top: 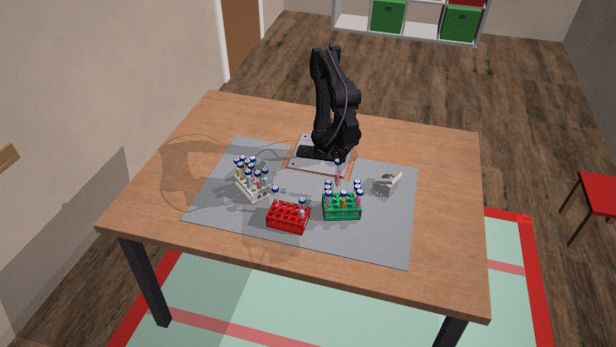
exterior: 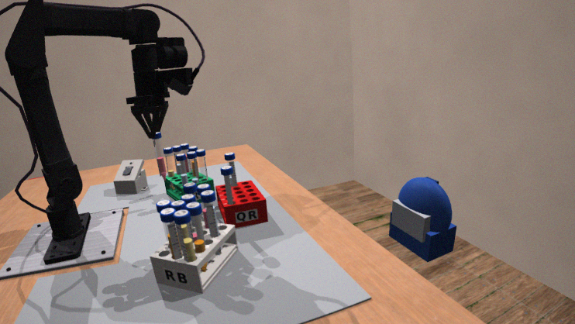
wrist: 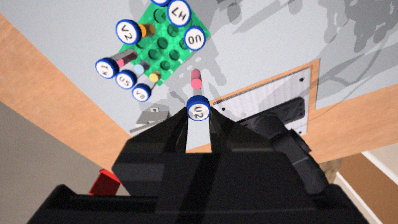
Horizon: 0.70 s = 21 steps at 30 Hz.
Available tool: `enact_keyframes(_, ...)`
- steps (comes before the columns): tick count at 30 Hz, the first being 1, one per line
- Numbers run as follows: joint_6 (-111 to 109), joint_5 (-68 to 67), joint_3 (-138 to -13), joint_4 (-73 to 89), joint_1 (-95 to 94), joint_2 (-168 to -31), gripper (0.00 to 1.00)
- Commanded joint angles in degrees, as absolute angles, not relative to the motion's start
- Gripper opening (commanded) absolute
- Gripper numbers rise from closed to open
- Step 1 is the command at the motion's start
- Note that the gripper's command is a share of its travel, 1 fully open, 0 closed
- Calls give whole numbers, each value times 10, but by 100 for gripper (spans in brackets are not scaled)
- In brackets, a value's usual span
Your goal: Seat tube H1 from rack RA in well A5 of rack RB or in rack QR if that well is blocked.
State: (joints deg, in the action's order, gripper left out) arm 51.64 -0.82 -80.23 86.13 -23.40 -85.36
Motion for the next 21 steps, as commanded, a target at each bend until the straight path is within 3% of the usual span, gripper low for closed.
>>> enact_keyframes(1,545,-8,-798,866,-246,-836,0)
enact_keyframes(21,557,-12,-862,855,-254,-903,0)
